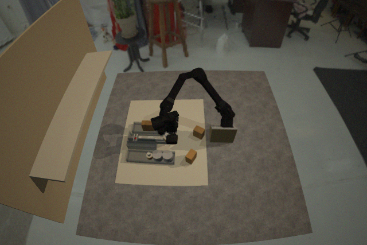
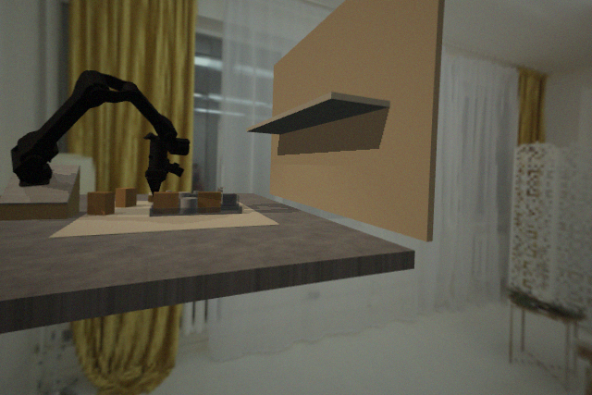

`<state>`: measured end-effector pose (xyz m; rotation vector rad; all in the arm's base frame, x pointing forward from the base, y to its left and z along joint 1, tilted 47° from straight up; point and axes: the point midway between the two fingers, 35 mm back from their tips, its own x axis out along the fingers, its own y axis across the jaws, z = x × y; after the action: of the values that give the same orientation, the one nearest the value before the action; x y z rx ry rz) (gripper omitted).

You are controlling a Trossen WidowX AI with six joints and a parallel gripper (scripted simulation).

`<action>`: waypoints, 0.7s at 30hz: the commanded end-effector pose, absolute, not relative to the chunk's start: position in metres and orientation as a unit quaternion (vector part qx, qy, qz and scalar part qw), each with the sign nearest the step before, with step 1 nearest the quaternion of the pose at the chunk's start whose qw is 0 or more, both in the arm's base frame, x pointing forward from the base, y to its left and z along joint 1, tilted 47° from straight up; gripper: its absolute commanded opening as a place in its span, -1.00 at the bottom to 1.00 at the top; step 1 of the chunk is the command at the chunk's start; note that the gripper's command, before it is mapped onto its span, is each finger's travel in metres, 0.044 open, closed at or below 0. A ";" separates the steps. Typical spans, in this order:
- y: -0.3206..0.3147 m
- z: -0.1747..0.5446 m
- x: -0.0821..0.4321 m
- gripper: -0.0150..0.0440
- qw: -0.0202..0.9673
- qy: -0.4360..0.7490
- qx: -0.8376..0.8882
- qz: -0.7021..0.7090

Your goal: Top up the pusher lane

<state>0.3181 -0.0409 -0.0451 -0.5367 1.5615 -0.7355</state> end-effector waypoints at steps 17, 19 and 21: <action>-0.039 -0.040 0.337 -0.49 0.631 0.666 -0.234 -0.320; -0.039 -0.040 0.338 -0.49 0.631 0.666 -0.234 -0.321; -0.039 -0.040 0.339 -0.49 0.631 0.666 -0.234 -0.321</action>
<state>0.3251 -0.0412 -0.0444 -0.5367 1.5635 -0.7348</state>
